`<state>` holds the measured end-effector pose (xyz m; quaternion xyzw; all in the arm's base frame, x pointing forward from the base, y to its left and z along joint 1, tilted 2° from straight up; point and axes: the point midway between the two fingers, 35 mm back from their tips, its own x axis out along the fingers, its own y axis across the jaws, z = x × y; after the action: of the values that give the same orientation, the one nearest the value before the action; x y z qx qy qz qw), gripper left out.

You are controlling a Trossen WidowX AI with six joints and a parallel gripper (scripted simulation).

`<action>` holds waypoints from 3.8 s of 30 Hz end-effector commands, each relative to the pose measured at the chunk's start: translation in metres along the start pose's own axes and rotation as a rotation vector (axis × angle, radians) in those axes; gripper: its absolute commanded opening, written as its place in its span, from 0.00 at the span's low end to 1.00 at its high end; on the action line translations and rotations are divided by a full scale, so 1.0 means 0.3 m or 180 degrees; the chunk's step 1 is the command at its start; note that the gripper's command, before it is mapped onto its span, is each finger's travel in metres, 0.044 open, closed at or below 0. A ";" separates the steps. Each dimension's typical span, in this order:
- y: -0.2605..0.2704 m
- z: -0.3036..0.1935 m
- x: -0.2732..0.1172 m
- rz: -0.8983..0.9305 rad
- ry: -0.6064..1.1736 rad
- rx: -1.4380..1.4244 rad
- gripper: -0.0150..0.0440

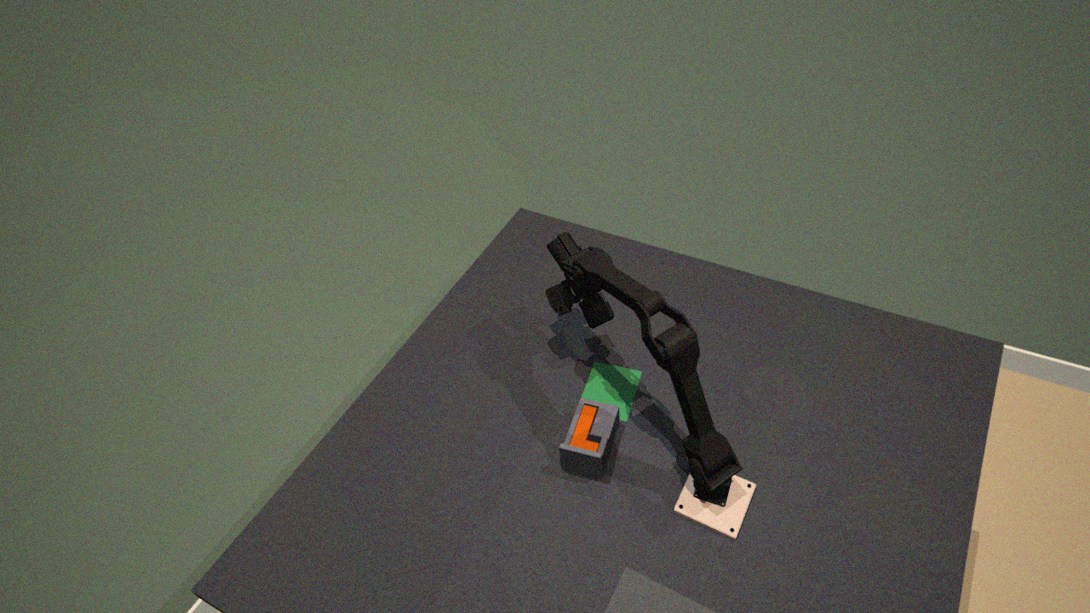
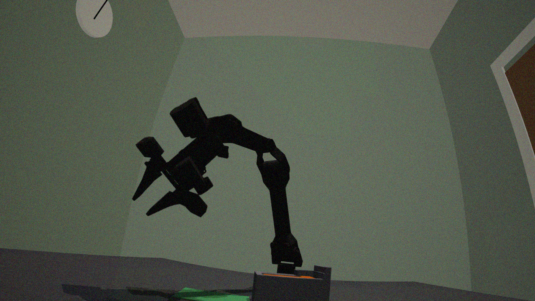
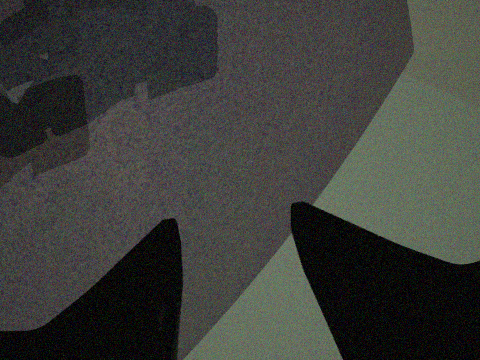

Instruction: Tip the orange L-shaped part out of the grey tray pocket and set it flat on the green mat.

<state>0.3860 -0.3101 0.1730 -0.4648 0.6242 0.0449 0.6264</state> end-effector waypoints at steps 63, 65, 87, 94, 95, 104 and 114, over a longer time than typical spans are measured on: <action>1.056 0.556 -0.440 0.2032 -0.0103 0.2209 0.56; 1.062 0.558 -0.431 0.2033 -0.0103 0.2209 0.56; 1.097 0.571 -0.380 0.2033 -0.0102 0.2209 0.56; 1.097 0.571 -0.380 0.2033 -0.0102 0.2209 0.56; 1.097 0.571 -0.380 0.2033 -0.0102 0.2209 0.56; 1.094 0.577 -0.393 0.2037 -0.0126 0.2196 0.56; 1.082 0.581 -0.454 0.2036 -0.0104 0.2209 0.56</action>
<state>0.2774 0.0554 0.0705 -0.0133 0.7052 0.0350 0.7080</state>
